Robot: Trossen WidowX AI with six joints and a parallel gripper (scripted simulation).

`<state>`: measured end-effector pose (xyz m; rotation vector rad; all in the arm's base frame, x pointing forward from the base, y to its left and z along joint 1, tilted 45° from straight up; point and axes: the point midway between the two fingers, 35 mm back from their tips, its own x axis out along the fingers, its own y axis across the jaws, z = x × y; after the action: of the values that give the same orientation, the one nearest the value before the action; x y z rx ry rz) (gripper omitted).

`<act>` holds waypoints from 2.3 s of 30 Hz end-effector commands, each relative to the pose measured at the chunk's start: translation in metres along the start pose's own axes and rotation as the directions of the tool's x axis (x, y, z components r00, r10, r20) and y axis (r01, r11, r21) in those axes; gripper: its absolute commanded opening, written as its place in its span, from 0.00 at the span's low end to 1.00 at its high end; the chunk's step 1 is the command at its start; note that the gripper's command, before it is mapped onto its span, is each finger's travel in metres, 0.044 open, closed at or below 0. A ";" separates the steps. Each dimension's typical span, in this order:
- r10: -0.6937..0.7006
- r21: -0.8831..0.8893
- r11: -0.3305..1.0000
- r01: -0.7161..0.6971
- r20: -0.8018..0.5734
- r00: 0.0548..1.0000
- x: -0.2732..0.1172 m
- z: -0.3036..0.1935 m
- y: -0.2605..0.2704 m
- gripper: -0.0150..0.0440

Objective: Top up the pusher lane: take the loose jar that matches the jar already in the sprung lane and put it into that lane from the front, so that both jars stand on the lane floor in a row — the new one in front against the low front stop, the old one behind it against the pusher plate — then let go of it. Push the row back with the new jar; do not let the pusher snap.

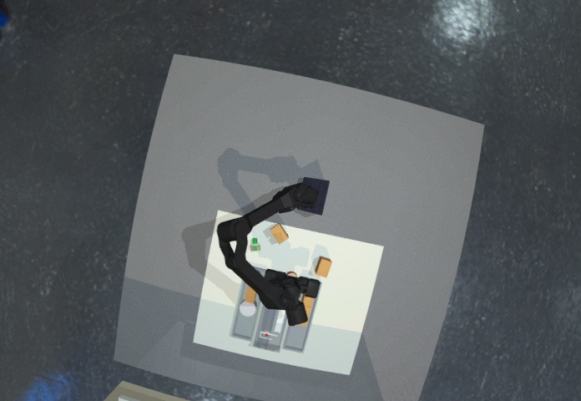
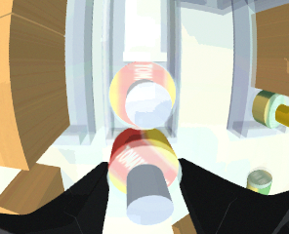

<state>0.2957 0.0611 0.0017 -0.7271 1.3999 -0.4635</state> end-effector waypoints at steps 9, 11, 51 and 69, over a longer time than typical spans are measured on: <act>-0.003 0.008 1.000 0.003 0.014 1.000 0.000 0.010 -0.001 0.25; -0.003 0.008 1.000 0.003 0.014 1.000 0.000 0.011 -0.001 0.25; -0.003 0.008 1.000 0.003 0.014 1.000 -0.001 0.024 -0.003 0.25; -0.003 0.008 1.000 0.003 0.015 1.000 -0.002 0.030 -0.004 0.25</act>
<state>0.3174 0.0651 0.0030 -0.7271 1.4049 -0.4592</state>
